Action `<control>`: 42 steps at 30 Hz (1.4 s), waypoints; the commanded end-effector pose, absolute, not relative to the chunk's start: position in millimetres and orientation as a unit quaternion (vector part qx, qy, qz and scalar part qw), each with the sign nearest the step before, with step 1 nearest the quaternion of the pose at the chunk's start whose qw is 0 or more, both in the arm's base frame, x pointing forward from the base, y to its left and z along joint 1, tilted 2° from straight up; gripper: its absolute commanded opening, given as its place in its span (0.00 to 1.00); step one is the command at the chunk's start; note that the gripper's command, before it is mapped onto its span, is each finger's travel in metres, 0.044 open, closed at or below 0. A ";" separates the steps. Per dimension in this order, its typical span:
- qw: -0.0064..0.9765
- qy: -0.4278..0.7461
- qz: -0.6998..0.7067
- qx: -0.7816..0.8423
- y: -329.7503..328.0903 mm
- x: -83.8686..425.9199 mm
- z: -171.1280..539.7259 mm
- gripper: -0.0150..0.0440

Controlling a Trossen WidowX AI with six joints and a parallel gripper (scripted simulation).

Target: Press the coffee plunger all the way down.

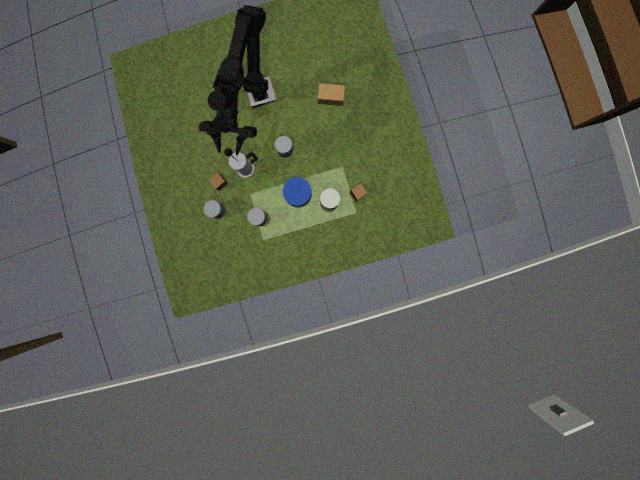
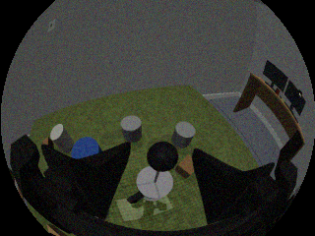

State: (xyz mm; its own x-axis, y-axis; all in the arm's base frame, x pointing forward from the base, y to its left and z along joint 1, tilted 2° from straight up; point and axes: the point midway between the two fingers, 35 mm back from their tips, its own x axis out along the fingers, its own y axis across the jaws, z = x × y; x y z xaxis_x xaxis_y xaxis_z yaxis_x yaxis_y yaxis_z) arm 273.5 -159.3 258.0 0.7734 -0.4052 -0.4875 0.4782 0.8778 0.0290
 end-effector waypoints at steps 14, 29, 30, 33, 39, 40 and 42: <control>0.938 0.239 -0.238 0.077 -160.1 273.7 257.8 0.45; 0.938 0.239 -0.238 0.077 -161.6 277.6 236.4 0.45; 0.938 0.239 -0.238 0.077 -161.7 277.8 234.8 0.45; 0.938 0.239 -0.238 0.077 -162.0 278.6 229.9 0.45; 0.938 0.239 -0.238 0.077 -162.5 280.1 220.2 0.45; 0.938 0.239 -0.238 0.077 -162.6 280.3 218.5 0.45; 0.938 0.239 -0.238 0.077 -162.7 280.8 215.3 0.45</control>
